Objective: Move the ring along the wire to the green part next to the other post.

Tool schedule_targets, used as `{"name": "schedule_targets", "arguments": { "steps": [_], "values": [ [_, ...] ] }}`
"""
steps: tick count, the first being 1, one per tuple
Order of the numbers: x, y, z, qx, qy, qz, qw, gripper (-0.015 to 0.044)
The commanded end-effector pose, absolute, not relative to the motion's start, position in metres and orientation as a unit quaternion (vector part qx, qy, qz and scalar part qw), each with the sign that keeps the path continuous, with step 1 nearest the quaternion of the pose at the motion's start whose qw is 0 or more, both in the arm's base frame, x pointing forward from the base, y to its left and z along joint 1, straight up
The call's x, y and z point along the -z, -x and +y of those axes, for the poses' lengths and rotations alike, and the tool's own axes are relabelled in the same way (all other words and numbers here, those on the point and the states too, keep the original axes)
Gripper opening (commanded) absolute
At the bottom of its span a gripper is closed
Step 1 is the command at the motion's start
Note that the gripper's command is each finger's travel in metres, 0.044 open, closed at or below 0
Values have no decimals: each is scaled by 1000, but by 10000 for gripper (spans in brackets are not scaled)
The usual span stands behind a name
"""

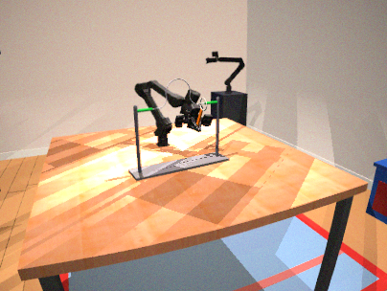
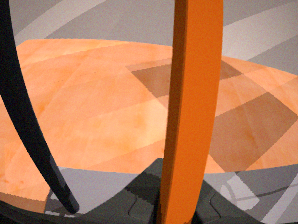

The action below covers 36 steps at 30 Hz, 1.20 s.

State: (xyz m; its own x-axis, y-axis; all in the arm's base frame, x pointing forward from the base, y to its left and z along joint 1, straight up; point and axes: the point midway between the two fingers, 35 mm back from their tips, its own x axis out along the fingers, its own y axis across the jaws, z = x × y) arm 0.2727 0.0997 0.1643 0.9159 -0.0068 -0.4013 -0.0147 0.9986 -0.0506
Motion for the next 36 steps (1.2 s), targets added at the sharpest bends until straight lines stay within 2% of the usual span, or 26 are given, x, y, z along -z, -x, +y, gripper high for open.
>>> {"name": "schedule_targets", "arguments": {
  "steps": [1, 36],
  "values": [
    [-167, -273, 104, 1, 22, 202, 979, -150],
    [-151, -270, 126, 0, 21, 201, 979, -150]
  ]
}}
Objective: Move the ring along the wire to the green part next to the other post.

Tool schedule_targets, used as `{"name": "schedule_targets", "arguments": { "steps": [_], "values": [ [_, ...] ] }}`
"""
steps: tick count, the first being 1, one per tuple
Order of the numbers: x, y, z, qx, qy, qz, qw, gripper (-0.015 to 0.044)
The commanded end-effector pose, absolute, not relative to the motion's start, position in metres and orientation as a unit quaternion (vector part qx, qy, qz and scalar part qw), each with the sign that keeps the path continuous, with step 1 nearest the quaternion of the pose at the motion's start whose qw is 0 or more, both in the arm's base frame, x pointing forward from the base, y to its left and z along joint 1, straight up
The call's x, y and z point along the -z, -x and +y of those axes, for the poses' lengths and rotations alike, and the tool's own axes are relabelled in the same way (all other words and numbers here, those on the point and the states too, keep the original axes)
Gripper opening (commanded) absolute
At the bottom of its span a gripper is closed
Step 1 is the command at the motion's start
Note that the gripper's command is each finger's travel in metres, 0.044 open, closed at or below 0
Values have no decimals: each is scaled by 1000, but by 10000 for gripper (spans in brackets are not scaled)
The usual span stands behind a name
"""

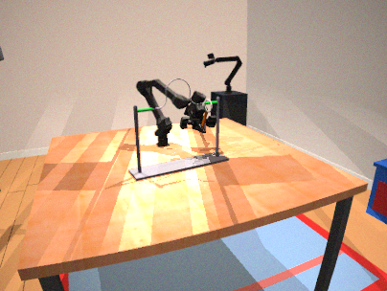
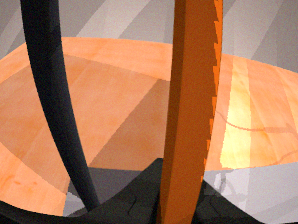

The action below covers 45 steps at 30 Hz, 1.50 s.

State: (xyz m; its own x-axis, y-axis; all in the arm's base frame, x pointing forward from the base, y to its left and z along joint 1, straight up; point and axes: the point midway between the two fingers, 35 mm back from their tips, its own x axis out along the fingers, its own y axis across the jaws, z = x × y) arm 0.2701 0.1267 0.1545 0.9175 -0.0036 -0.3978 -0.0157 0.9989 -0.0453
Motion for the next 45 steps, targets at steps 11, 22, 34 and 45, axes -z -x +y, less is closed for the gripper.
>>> {"name": "schedule_targets", "arguments": {
  "steps": [11, 22, 34, 45],
  "values": [
    [-148, -270, 126, 0, 21, 201, 979, -150],
    [-148, -270, 127, -3, 23, 202, 979, -98],
    [-150, -265, 128, -2, 22, 203, 979, 160],
    [-164, -232, 128, 0, 21, 204, 979, 160]
  ]
}}
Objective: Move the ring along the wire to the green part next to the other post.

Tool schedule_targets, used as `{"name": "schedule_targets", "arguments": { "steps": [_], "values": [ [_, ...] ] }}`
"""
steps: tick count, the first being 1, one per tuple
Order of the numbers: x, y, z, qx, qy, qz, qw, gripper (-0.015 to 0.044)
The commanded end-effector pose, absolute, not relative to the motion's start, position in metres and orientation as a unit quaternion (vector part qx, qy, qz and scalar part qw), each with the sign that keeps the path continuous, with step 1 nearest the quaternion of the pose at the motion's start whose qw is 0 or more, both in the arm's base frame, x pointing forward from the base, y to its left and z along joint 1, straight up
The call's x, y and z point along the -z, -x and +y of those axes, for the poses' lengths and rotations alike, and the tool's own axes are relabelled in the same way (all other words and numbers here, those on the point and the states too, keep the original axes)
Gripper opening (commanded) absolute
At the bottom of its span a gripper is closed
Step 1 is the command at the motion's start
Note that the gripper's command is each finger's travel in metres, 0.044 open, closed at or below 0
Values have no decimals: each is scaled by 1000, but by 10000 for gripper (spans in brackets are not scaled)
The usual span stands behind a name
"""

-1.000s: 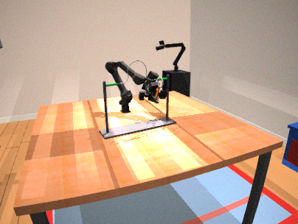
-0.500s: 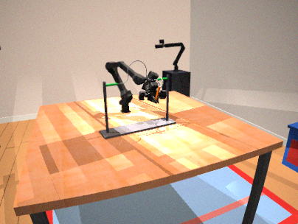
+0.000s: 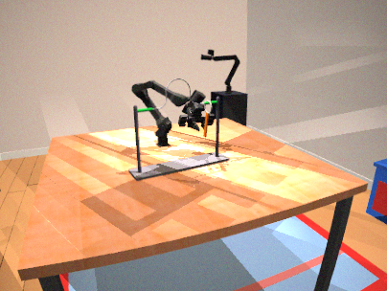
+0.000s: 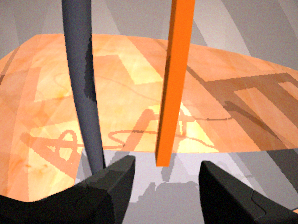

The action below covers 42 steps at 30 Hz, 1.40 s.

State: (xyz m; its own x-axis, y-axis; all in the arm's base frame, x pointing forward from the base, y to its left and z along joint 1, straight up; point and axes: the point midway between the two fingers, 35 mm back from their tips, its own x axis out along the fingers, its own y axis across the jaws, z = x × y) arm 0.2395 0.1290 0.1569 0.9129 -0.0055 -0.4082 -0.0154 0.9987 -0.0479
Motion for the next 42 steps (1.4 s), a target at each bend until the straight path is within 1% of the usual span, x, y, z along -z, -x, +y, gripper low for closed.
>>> {"name": "schedule_targets", "arguments": {
  "steps": [1, 22, 24, 29, 32, 33, 42],
  "values": [
    [-165, -229, 128, 0, 21, 204, 979, 160],
    [-167, -224, 127, 0, 21, 203, 979, 160],
    [-168, -219, 128, -3, 22, 206, 978, 212],
    [-184, -187, 126, -4, 24, 202, 979, 344],
    [-186, -183, 125, -5, 24, 199, 980, 423],
    [-186, -183, 125, -5, 24, 199, 980, 440],
    [-186, -183, 125, -5, 24, 199, 980, 440]
  ]
}}
